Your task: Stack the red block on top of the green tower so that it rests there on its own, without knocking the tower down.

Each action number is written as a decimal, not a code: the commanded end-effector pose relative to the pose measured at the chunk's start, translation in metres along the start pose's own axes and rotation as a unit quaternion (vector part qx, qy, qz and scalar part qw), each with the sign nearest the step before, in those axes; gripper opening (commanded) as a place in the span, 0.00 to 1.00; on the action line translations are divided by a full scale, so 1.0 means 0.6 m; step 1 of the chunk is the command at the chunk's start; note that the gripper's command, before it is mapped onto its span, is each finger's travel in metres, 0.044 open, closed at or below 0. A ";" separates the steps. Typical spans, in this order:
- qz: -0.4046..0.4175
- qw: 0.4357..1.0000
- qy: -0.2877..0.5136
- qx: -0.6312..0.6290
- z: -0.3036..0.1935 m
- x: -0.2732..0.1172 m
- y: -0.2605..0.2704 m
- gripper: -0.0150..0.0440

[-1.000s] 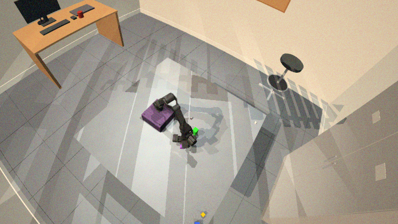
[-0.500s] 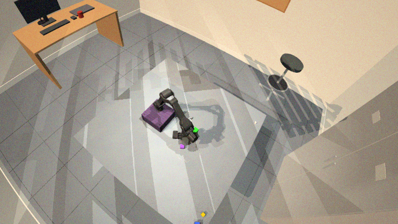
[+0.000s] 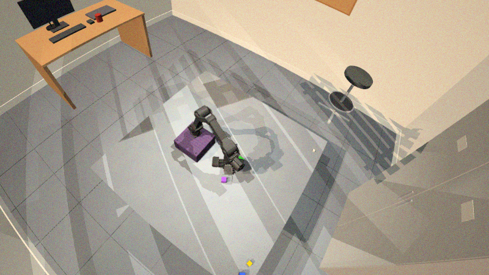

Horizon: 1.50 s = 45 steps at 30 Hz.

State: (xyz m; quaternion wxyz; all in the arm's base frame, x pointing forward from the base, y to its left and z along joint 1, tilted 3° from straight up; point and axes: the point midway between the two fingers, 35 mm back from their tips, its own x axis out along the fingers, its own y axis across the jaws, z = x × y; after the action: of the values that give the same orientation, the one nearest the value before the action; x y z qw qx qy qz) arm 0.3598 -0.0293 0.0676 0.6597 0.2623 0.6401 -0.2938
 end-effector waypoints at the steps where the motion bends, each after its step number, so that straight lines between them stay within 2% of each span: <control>1: 0.003 1.000 0.000 0.001 -0.003 -0.004 0.006 0.25; 24: 0.006 1.000 0.004 0.001 -0.168 -0.006 0.149 0.25; 45: 0.006 1.000 0.005 0.002 -0.173 0.070 0.153 0.25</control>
State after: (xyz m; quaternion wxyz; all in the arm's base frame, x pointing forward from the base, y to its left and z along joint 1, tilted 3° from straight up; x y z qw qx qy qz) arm 0.3551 0.1067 0.0210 0.6583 0.2665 0.6413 -0.2904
